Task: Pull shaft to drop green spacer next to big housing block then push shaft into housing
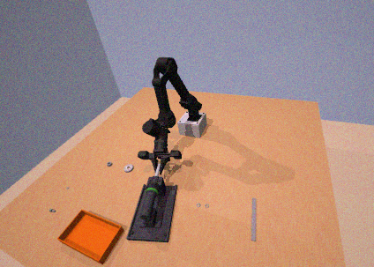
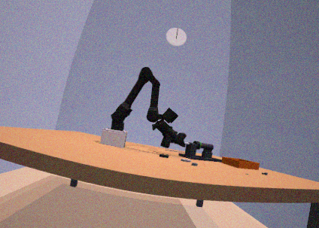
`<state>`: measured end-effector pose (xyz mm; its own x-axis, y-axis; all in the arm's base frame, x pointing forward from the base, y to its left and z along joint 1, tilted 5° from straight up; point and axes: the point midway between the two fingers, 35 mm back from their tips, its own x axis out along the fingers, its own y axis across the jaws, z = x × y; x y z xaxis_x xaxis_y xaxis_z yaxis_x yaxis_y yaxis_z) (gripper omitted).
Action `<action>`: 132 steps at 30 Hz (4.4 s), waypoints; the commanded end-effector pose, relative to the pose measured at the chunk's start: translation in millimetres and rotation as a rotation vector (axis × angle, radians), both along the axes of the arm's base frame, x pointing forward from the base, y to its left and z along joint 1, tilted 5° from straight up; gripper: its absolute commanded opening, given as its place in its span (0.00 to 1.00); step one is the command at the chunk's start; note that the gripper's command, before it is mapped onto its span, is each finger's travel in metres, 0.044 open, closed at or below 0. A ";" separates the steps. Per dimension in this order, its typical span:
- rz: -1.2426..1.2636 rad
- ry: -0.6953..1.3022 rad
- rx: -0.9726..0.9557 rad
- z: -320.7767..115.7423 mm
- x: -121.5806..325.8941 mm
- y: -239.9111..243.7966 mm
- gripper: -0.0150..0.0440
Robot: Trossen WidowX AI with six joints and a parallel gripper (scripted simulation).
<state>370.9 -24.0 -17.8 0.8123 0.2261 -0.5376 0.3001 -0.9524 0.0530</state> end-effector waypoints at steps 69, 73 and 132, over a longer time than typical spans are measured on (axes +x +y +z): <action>0.001 0.000 -0.003 0.3 -3.2 -1.2 0.25; 0.001 0.000 -0.003 0.5 -1.6 -0.8 0.25; 0.001 -0.002 -0.002 0.4 20.6 6.1 0.25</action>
